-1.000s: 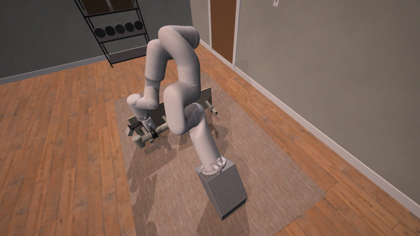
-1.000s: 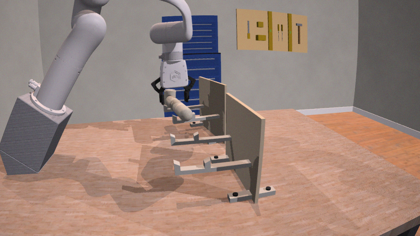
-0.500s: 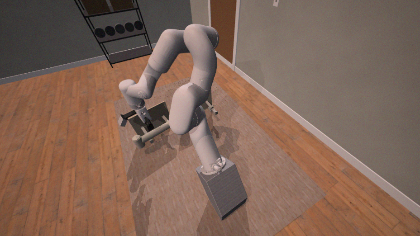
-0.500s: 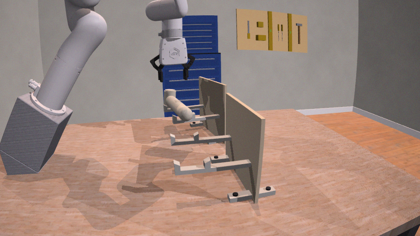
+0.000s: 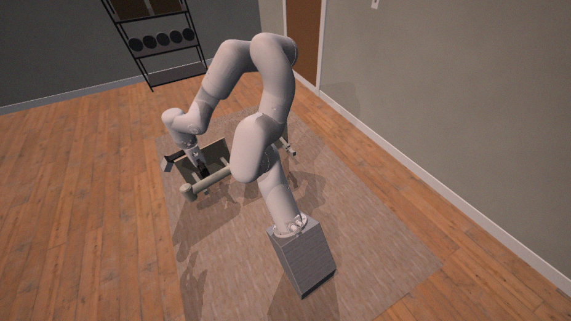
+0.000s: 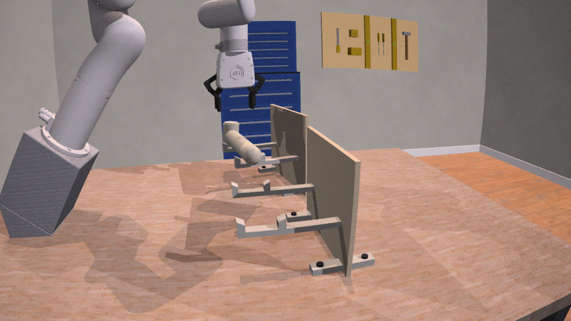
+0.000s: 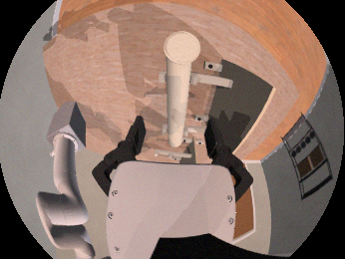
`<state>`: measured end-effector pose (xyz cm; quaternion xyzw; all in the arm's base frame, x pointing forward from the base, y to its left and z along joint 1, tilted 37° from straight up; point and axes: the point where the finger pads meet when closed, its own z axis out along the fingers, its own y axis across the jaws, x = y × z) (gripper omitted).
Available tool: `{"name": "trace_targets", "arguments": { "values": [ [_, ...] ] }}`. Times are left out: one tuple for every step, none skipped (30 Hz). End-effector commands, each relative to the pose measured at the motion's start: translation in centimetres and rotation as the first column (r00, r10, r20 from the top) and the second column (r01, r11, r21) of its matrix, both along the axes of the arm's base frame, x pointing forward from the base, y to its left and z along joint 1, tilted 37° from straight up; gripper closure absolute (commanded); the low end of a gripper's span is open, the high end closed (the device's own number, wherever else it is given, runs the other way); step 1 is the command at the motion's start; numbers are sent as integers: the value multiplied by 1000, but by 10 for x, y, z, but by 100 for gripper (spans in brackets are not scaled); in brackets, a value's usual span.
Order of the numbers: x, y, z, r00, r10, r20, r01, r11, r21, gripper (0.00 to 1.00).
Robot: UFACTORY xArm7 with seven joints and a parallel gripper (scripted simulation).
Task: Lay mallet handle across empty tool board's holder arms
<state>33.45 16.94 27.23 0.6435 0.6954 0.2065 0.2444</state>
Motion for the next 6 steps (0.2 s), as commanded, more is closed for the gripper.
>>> {"name": "trace_targets", "arguments": {
  "values": [
    [0,1,2,1000,1,3,-1,1000,2,0],
    [0,1,2,1000,1,3,-1,1000,2,0],
    [0,1,2,1000,1,3,-1,1000,2,0],
    [0,1,2,1000,1,3,-1,1000,2,0],
    [0,1,2,1000,1,3,-1,1000,2,0],
    [0,1,2,1000,1,3,-1,1000,2,0]
  ]
}}
